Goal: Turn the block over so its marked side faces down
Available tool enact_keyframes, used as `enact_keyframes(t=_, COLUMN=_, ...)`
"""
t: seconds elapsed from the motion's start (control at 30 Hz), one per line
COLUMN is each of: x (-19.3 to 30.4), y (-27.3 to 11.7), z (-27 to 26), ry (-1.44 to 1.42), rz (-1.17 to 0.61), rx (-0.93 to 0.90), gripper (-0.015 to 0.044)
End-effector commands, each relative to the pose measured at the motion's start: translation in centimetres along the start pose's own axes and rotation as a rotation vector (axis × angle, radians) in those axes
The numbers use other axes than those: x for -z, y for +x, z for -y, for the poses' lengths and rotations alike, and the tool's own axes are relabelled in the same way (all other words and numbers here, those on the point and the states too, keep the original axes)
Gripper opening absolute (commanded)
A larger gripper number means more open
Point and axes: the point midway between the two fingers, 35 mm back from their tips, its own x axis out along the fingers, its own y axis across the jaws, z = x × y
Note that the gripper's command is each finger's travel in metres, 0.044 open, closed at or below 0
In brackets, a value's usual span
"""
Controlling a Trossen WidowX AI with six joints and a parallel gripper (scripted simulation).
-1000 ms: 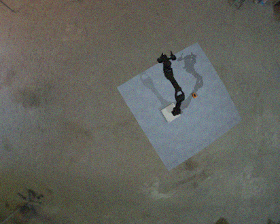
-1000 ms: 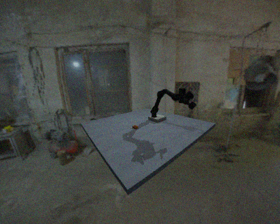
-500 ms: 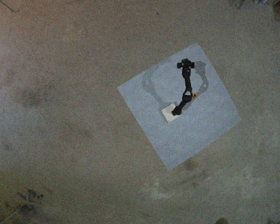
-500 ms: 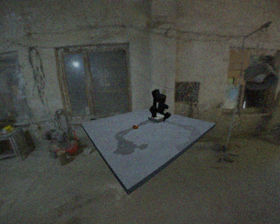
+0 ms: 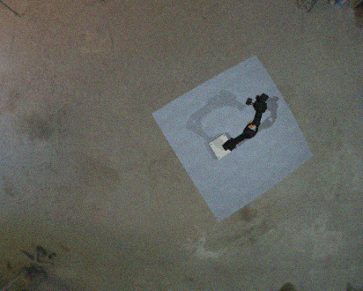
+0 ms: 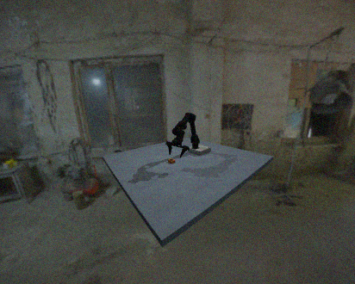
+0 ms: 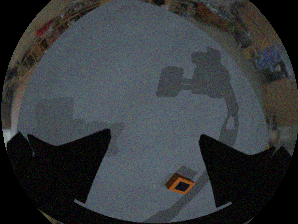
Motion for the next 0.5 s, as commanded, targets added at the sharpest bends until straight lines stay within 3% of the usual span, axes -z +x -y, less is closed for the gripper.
enact_keyframes(t=0.0, x=4.7, y=0.3, z=3.8, ry=0.169, rz=-0.160, rx=-0.011, gripper=0.0440)
enact_keyframes(t=0.23, x=13.3, y=-1.2, z=9.3, ry=0.545, rz=-0.449, rx=-0.036, gripper=0.0440)
enact_keyframes(t=0.47, x=13.9, y=-0.2, z=9.3, ry=0.557, rz=-0.457, rx=-0.037, gripper=0.0440)
